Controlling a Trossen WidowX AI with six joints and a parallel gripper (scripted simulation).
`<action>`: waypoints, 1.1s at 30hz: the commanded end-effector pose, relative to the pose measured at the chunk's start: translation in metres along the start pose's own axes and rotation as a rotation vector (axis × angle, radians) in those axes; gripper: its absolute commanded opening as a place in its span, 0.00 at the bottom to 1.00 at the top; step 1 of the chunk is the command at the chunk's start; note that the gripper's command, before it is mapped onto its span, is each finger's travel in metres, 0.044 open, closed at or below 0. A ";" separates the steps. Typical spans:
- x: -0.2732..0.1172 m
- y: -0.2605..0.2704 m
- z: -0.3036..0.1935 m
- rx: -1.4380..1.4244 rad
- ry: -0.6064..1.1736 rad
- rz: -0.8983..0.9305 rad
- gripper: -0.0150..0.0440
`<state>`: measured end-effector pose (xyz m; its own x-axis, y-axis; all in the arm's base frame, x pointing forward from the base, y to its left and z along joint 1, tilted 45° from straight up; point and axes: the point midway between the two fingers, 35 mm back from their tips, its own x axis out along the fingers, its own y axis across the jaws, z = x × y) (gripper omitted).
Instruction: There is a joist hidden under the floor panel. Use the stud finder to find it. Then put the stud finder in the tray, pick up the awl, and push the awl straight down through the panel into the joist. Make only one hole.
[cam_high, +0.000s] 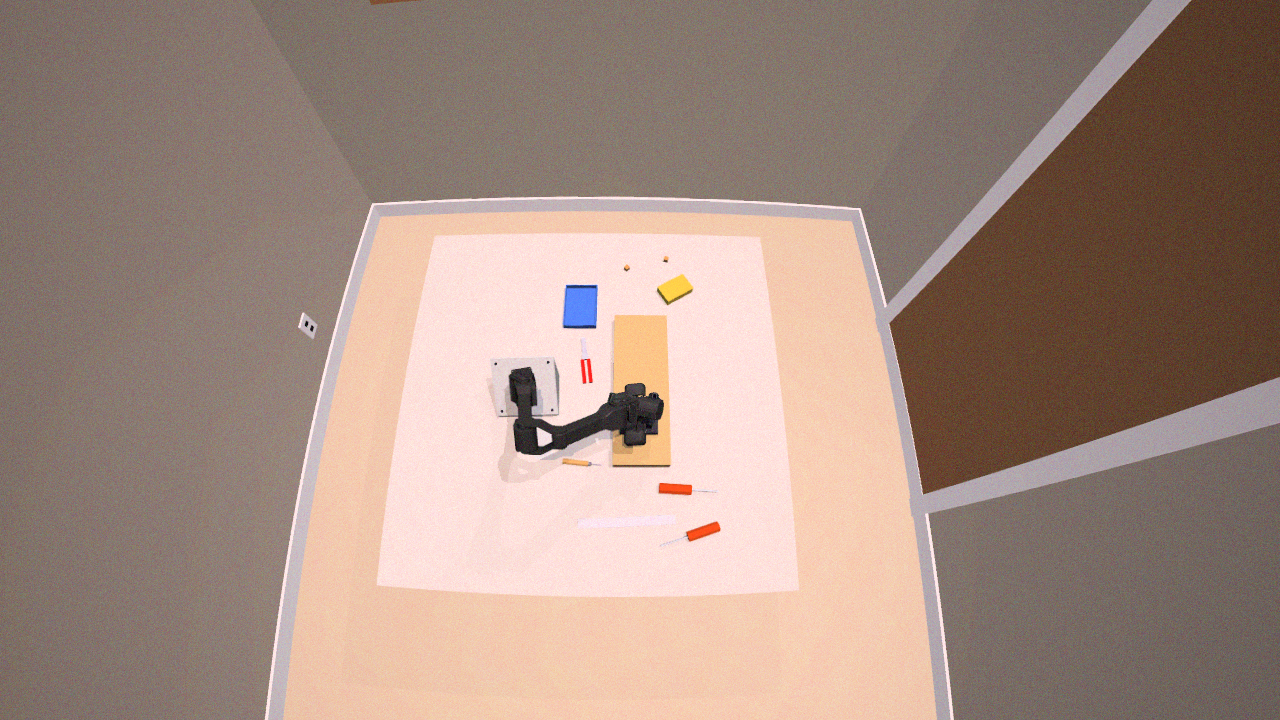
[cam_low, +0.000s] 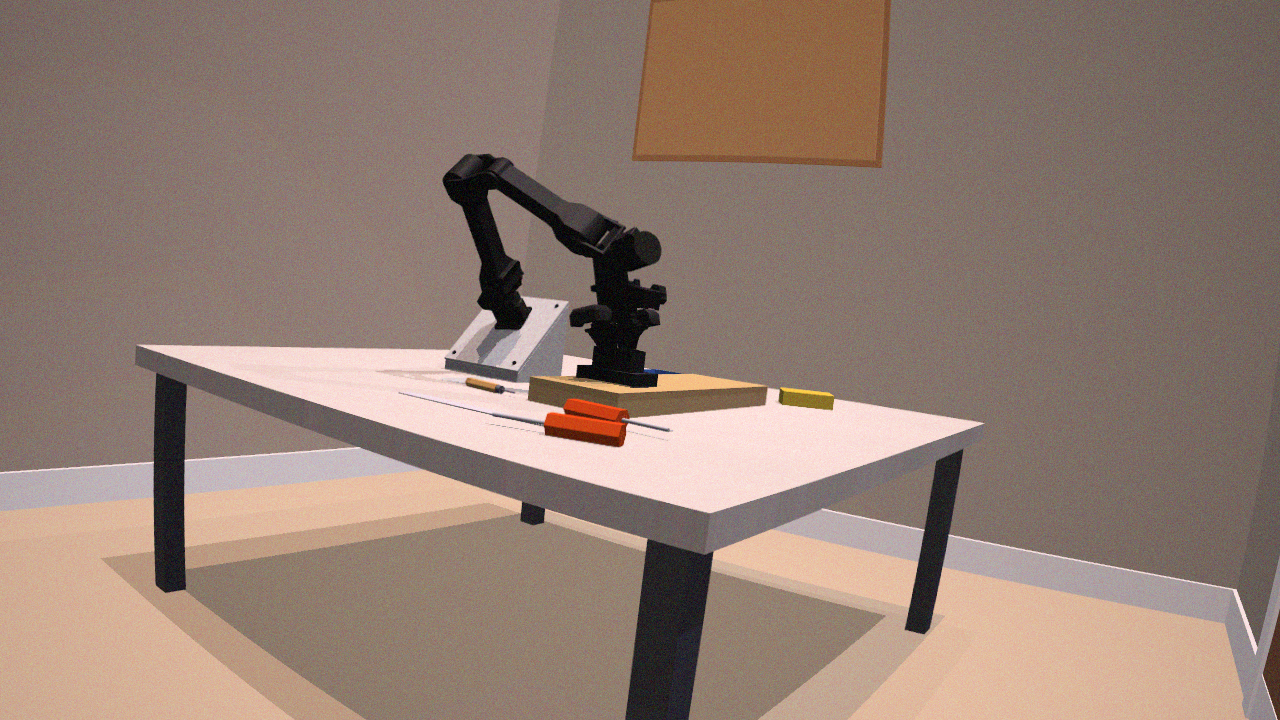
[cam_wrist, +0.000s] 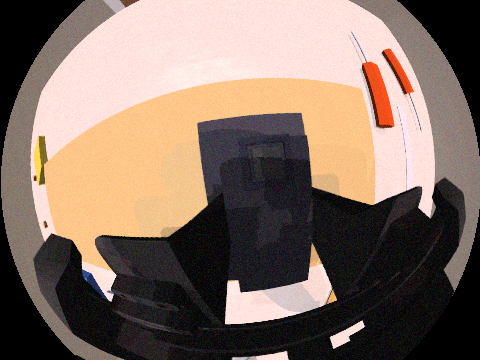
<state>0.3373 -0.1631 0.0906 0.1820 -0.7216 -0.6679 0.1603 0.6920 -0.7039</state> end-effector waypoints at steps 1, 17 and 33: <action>0.001 0.016 -0.001 0.001 0.001 0.000 0.25; 0.000 0.075 -0.001 0.001 0.002 0.002 0.25; 0.000 0.134 -0.001 0.002 0.001 0.005 0.25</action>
<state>0.3555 -0.0782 0.0043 0.1817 -0.7195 -0.6703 0.1602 0.6942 -0.7017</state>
